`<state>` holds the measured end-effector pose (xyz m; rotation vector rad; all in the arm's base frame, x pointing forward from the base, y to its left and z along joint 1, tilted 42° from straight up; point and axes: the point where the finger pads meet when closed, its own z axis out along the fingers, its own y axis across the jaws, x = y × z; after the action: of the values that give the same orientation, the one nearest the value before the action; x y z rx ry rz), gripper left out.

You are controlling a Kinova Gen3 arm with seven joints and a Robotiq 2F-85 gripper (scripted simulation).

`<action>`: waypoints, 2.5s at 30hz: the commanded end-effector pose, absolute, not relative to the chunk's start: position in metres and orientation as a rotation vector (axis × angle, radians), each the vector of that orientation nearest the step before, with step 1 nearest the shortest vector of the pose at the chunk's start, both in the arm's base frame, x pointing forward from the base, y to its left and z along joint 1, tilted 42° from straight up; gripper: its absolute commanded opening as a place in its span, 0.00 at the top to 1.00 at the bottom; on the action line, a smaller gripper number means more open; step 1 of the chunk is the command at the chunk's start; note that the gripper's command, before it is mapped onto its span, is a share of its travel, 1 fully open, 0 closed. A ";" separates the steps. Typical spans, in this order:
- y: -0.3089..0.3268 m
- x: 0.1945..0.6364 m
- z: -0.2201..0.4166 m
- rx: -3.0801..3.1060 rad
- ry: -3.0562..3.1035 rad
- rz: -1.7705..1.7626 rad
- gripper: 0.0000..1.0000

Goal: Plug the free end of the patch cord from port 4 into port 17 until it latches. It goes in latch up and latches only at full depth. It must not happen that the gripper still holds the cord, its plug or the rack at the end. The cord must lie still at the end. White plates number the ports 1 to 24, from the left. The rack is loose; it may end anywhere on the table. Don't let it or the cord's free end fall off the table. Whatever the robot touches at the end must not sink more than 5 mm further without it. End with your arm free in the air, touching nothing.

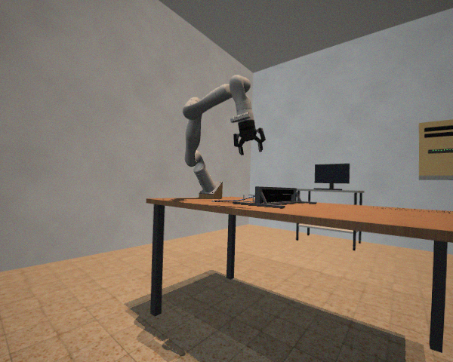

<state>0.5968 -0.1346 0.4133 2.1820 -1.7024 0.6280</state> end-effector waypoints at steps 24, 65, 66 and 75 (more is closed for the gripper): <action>-0.074 0.501 0.344 2.070 -1.743 0.633 0.00; -0.093 0.266 0.243 1.843 -1.783 0.748 0.00; -0.093 0.266 0.243 1.843 -1.783 0.748 0.00; -0.093 0.266 0.243 1.843 -1.783 0.749 1.00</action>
<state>0.2654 -0.0938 0.2426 1.8418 -1.7826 0.7474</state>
